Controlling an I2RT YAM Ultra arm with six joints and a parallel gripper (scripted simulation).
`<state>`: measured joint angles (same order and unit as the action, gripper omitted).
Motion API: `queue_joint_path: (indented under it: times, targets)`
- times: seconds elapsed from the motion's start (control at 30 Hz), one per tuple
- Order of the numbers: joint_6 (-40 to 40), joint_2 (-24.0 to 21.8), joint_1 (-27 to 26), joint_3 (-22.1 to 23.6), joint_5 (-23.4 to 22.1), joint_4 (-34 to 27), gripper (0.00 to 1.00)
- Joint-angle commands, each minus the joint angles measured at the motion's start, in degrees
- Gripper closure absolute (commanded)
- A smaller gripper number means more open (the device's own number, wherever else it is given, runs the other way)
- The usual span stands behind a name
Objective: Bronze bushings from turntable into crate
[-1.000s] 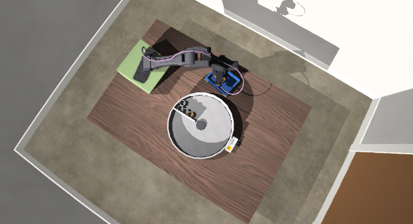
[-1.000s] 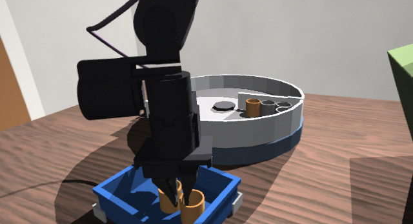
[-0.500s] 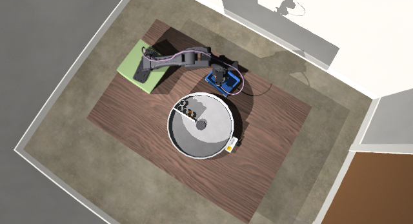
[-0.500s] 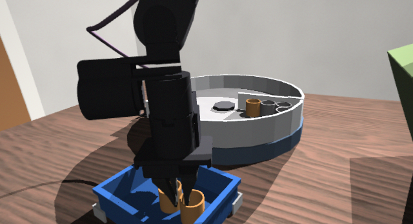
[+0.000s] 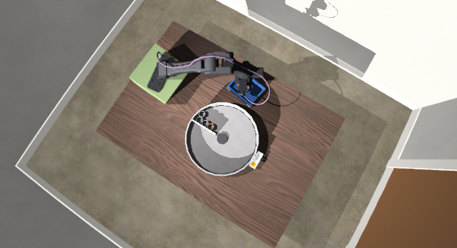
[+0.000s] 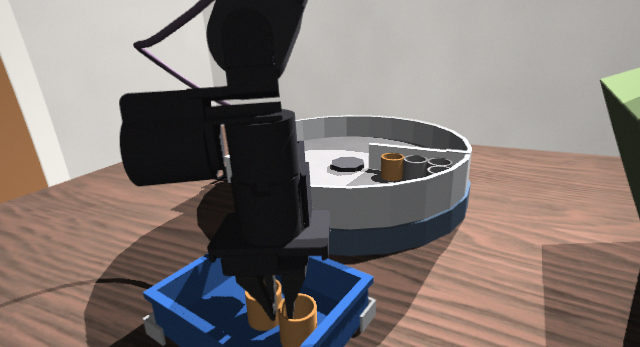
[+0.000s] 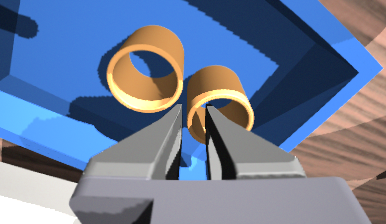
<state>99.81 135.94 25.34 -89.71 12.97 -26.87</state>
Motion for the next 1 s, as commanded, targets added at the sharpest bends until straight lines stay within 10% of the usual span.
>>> queue_joint_path:
  times: [0.0,0.97]
  targets:
    - [0.52,-3.13,0.95,-1.69,0.29,-1.58,0.84]
    - [3.21,-15.88,3.68,-0.49,1.37,-13.70,0.84]
